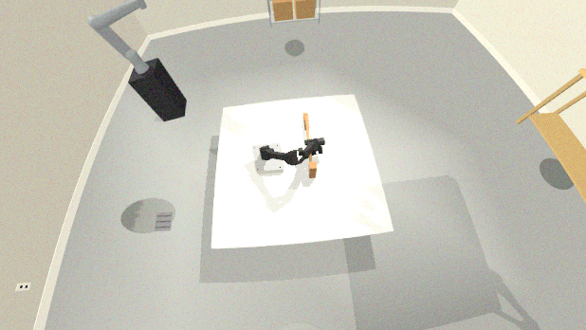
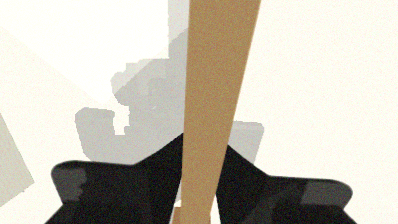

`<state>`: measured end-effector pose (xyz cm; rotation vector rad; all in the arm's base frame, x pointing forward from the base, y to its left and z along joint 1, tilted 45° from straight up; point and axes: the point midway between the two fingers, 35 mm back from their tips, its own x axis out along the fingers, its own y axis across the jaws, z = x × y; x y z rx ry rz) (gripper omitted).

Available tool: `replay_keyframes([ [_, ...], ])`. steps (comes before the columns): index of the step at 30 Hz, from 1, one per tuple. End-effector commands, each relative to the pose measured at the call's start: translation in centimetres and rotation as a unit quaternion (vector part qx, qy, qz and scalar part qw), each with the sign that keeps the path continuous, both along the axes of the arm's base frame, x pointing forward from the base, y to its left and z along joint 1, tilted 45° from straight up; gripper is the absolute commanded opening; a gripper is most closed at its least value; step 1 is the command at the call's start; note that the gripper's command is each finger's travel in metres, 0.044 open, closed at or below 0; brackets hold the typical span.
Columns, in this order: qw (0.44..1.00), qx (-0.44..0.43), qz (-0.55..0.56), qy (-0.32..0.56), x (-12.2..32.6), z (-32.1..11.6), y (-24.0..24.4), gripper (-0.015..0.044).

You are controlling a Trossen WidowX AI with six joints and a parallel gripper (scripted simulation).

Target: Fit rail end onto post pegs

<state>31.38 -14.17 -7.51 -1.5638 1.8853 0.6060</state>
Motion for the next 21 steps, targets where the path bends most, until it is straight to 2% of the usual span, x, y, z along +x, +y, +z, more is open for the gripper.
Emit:
replay_keyframes([
  [1,1.0,0.001,0.003,-0.002,0.31,0.26,0.33,0.0],
  [21,1.0,0.001,0.003,-0.002,0.59,0.98,1.01,0.0],
])
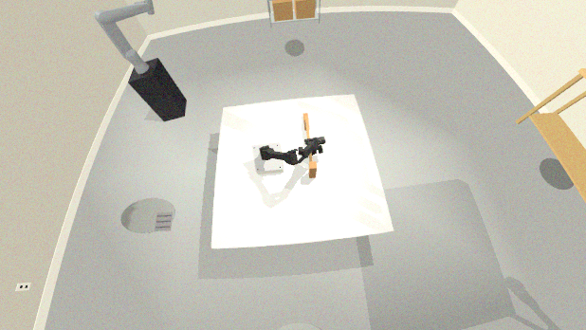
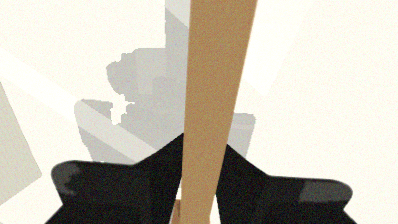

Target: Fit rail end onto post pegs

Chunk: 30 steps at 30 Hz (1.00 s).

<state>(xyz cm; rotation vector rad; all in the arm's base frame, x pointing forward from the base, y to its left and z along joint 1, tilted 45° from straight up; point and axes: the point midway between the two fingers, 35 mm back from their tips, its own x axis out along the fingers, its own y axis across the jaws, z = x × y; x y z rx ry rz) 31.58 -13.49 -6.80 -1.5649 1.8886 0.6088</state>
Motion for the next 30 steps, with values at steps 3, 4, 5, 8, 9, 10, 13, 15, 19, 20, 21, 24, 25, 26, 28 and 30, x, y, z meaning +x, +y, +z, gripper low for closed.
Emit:
replay_keyframes([
  [3,1.0,0.002,0.003,-0.004,0.4,0.4,0.4,0.0],
  [4,1.0,0.002,0.003,-0.004,0.4,0.4,0.5,0.0],
  [5,1.0,0.002,0.003,-0.004,0.4,0.4,0.5,0.0],
  [8,1.0,0.002,0.003,-0.004,0.5,0.5,0.6,0.0],
  [9,1.0,0.002,0.003,-0.004,0.5,0.6,0.6,0.0],
  [10,1.0,0.002,0.003,-0.004,0.5,0.6,0.7,0.0],
  [13,1.0,0.002,0.003,-0.004,0.5,0.7,0.8,0.0],
  [15,1.0,0.002,0.003,-0.004,0.5,0.8,0.9,0.0],
  [19,1.0,0.002,0.003,-0.004,0.5,0.9,1.0,0.0],
  [20,1.0,0.002,0.003,-0.004,0.6,1.0,1.0,0.0],
  [21,1.0,0.002,0.003,-0.004,0.6,1.0,1.1,0.0],
  [24,1.0,0.002,0.003,-0.004,0.6,1.1,1.2,0.0],
  [25,1.0,0.002,0.003,-0.004,0.6,1.1,1.2,0.0],
  [26,1.0,0.002,0.003,-0.004,0.6,1.2,1.2,0.0],
  [28,1.0,0.002,0.003,-0.004,0.6,1.2,1.3,0.0],
  [30,1.0,0.002,0.003,-0.004,0.6,1.3,1.4,0.0],
])
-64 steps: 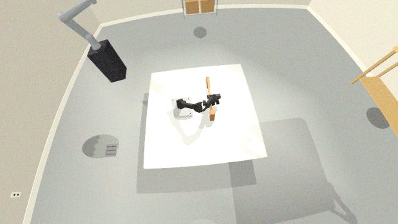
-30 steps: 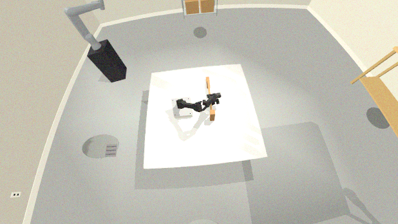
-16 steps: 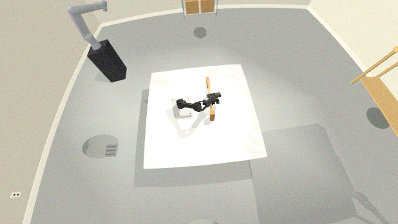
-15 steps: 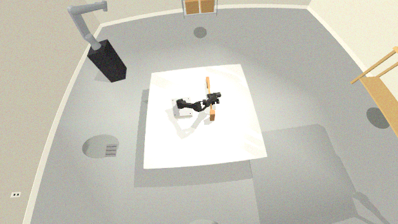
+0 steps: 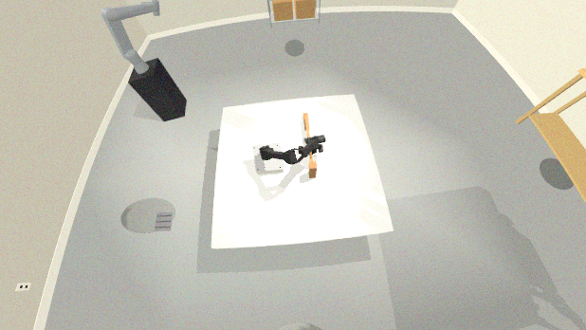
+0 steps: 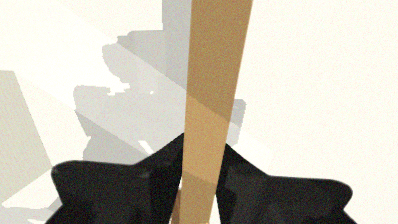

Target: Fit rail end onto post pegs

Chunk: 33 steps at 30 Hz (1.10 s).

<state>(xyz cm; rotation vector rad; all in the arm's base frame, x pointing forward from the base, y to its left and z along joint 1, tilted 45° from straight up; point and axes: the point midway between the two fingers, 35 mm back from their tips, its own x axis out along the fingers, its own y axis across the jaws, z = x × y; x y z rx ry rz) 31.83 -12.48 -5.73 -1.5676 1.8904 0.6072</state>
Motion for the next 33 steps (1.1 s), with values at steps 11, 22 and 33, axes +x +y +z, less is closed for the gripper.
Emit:
replay_keyframes([
  [11,1.0,0.004,0.003,-0.005,0.43,0.64,0.77,0.0],
  [22,1.0,0.004,0.003,-0.005,0.4,0.56,0.69,0.0],
  [33,1.0,0.004,0.003,-0.005,0.28,0.44,0.6,0.0],
])
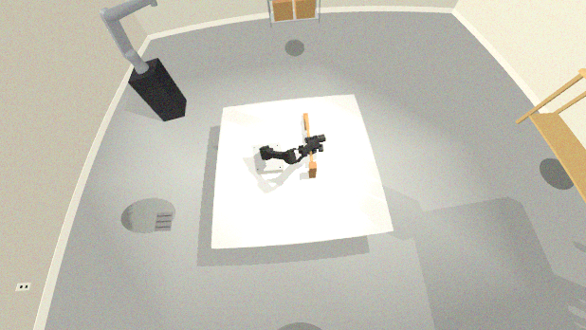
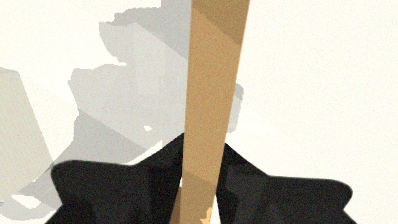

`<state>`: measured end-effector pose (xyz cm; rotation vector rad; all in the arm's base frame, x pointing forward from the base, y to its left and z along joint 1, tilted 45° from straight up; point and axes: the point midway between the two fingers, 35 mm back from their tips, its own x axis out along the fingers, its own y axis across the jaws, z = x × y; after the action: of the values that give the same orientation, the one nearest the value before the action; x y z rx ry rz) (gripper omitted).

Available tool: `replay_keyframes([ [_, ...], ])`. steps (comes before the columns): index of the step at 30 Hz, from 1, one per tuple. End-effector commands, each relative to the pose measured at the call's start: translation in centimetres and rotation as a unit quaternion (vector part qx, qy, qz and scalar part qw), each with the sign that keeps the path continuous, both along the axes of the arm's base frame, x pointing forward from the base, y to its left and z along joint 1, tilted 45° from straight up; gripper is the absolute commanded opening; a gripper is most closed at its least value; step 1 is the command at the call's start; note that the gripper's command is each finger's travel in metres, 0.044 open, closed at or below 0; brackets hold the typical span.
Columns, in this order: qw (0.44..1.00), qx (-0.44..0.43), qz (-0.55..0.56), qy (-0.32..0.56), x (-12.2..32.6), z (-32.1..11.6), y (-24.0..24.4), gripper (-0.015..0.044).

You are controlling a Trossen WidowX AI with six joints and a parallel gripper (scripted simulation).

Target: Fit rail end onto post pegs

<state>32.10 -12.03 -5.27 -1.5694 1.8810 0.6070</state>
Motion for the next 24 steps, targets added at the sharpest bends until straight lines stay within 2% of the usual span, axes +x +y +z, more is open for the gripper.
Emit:
replay_keyframes([
  [1,1.0,0.002,0.001,-0.002,0.01,0.0,0.17,0.0],
  [24,1.0,0.002,0.001,-0.002,-0.15,-0.08,0.13,0.0],
])
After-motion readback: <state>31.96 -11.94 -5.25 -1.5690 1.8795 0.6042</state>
